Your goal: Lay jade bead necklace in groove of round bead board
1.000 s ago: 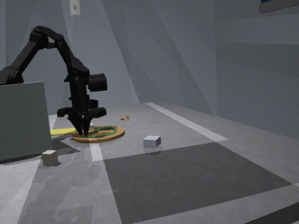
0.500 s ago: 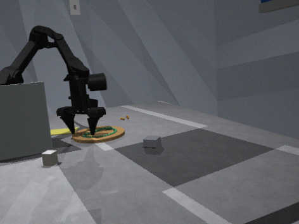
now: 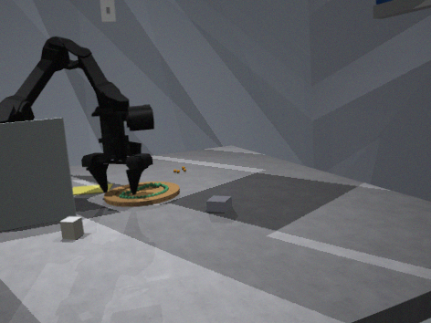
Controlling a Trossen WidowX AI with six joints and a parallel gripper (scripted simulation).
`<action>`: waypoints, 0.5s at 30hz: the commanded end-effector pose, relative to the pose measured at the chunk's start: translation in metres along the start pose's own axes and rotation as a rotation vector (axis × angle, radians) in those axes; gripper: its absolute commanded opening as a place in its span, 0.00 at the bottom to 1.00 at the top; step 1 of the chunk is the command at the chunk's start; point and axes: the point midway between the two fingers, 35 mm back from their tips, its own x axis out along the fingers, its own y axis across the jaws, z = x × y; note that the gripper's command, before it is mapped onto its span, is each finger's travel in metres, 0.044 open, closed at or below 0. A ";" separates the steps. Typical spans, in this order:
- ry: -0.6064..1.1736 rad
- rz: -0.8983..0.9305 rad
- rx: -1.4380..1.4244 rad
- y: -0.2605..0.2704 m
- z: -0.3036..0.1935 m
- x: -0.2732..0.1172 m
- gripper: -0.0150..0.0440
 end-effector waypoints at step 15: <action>-0.001 -0.004 0.278 -0.003 0.011 -0.033 0.47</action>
